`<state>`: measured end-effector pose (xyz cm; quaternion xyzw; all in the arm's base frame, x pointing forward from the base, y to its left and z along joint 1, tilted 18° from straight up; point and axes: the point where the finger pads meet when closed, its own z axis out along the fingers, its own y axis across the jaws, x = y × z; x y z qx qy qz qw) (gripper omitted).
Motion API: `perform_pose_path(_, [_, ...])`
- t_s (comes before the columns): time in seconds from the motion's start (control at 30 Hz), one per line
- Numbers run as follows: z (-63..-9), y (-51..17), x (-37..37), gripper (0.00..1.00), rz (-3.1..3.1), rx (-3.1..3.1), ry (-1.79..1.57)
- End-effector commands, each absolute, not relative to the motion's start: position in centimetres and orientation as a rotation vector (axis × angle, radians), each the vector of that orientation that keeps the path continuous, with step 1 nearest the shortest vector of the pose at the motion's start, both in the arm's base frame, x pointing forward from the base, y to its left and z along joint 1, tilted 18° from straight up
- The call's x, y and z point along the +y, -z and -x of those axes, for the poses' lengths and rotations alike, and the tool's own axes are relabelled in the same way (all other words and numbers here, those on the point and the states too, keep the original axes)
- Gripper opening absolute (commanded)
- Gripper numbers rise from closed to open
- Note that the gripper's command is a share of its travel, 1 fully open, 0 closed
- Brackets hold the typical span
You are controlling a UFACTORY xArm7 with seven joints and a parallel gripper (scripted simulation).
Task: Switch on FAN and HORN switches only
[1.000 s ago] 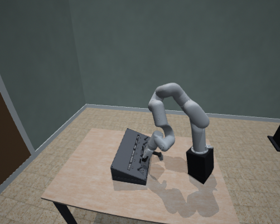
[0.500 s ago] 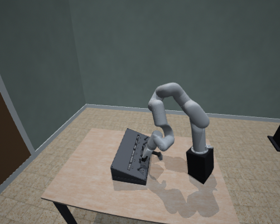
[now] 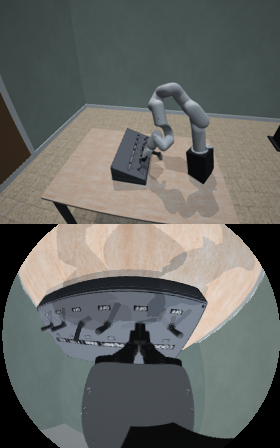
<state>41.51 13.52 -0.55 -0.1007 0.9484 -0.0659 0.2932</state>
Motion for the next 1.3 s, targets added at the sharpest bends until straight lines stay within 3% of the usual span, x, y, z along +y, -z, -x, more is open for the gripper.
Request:
perform_pose_path(0.0, [-41.6, 0.5, 13.6, 0.00, 0.269, 2.524, 0.174])
perform_pose_path(0.83, [-40.4, 1.1, 13.3, 0.00, 0.269, 2.524, 0.174])
perform_pose_path(1.27, [-38.4, -1.8, 13.5, 0.00, 0.269, 2.524, 0.174])
